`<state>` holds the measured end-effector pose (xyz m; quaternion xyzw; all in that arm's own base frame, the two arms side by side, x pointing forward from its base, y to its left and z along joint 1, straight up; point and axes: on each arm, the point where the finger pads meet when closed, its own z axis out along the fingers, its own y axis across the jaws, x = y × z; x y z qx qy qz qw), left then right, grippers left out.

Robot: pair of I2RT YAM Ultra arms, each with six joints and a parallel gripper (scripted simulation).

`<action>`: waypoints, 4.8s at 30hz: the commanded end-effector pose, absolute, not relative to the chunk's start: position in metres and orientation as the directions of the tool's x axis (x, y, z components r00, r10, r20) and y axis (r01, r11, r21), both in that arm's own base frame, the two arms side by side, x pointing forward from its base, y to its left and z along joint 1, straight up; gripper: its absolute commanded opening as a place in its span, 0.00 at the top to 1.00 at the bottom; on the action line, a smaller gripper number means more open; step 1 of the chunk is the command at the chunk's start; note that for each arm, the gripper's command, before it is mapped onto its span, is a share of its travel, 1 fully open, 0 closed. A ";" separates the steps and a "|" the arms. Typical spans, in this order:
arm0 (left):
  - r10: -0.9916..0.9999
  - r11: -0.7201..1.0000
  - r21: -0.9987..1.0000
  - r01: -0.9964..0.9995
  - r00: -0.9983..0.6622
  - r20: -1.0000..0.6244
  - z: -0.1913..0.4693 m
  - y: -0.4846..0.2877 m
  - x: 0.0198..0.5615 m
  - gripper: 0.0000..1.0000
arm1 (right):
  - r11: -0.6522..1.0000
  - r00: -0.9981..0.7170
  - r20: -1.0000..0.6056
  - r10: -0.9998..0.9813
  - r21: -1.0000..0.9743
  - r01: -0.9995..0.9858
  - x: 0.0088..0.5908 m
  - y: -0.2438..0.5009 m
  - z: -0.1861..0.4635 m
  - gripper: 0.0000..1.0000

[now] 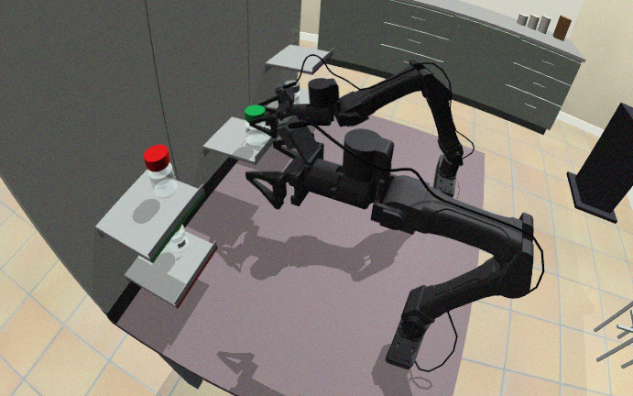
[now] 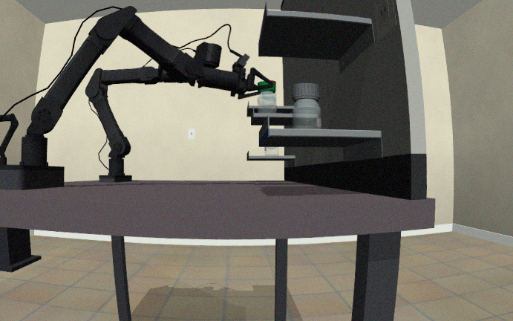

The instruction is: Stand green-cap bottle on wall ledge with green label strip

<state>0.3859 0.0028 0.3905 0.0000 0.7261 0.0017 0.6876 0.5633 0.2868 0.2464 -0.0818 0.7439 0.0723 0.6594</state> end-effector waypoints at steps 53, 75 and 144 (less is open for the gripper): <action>0.000 1.000 0.000 0.000 0.016 -1.000 0.413 0.001 0.380 0.00 | 0.997 -0.018 -1.000 -0.009 -0.008 -0.072 0.387 0.039 0.395 0.11; 0.002 0.999 0.001 -0.053 0.013 -1.000 0.398 -0.022 0.393 0.00 | 0.987 -0.221 -0.974 -0.050 -0.014 -0.161 0.360 0.054 0.388 0.11; -0.010 0.983 -0.005 0.184 0.030 -1.000 0.289 -0.253 0.530 0.06 | 0.768 -0.331 -0.897 -0.291 -0.013 -0.640 0.213 0.169 0.442 0.11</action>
